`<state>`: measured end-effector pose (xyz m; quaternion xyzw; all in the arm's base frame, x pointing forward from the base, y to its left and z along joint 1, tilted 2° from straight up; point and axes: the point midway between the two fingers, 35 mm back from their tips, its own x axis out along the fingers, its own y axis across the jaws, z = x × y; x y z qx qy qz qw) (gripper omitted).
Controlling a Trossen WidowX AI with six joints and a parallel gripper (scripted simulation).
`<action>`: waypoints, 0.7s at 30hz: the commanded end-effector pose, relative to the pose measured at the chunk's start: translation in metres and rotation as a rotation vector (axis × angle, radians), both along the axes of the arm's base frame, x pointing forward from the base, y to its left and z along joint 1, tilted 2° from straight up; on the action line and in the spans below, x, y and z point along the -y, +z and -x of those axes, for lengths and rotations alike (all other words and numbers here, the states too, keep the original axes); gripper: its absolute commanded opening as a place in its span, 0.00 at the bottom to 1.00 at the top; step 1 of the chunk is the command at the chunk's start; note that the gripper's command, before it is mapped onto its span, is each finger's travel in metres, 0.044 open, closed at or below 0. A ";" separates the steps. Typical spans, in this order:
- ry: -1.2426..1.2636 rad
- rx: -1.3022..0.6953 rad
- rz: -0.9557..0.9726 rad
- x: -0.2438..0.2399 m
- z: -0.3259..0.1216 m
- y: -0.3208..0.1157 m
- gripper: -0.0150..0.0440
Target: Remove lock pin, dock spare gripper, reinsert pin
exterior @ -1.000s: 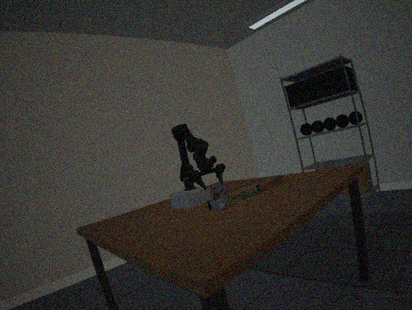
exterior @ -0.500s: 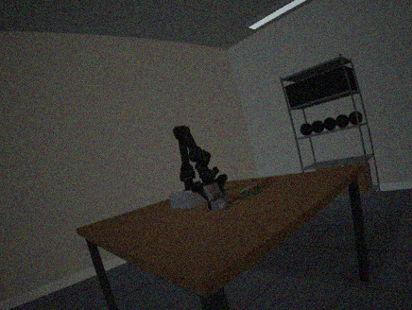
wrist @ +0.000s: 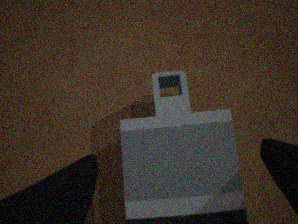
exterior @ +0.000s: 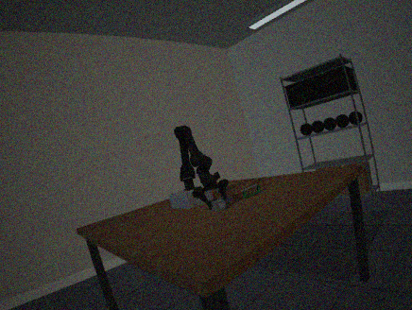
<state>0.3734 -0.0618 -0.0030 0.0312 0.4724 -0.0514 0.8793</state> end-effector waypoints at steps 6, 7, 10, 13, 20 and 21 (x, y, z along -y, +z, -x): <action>0.005 -0.007 0.002 0.000 0.001 -0.018 1.00; 0.005 -0.007 0.002 0.000 0.001 -0.020 1.00; 0.005 -0.007 0.002 0.000 0.001 -0.025 1.00; 0.005 -0.007 0.002 -0.001 0.001 -0.028 1.00; 0.005 -0.007 0.002 -0.001 0.001 -0.028 0.91; 0.005 -0.007 0.002 -0.001 0.001 -0.028 0.87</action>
